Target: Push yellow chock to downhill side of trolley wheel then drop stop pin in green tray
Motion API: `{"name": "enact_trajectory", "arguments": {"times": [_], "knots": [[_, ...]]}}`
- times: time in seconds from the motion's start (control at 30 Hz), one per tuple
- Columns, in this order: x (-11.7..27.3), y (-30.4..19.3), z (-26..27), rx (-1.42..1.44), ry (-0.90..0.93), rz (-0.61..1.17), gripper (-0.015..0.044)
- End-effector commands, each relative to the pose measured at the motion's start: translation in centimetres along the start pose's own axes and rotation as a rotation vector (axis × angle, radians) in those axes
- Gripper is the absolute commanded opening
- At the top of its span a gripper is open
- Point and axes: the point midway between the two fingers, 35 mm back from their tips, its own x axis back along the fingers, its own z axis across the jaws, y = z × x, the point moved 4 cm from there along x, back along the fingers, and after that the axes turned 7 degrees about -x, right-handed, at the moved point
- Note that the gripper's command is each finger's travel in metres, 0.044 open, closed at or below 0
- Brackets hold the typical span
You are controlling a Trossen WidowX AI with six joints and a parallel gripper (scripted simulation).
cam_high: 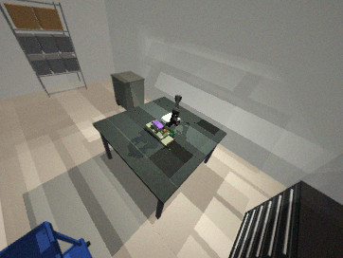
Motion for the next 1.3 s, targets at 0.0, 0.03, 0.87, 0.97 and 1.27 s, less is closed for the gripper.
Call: {"name": "enact_trajectory", "arguments": {"times": [0.0, 0.03, 0.87, 0.97, 1.27], "knots": [[-0.1, -0.2, 0.2, 0.108, -0.005, -0.022, 0.0000], [-0.1, -0.3, 0.2, 0.138, -0.007, -0.028, 0.0000], [-0.2, -1.3, 0.2, 0.890, -0.079, -0.155, 0.0000], [-0.2, -1.4, 0.2, 0.978, -0.094, -0.168, 0.0000], [-0.3, -1.8, 0.1, 1.244, -0.149, -0.200, 0.0000]]}}
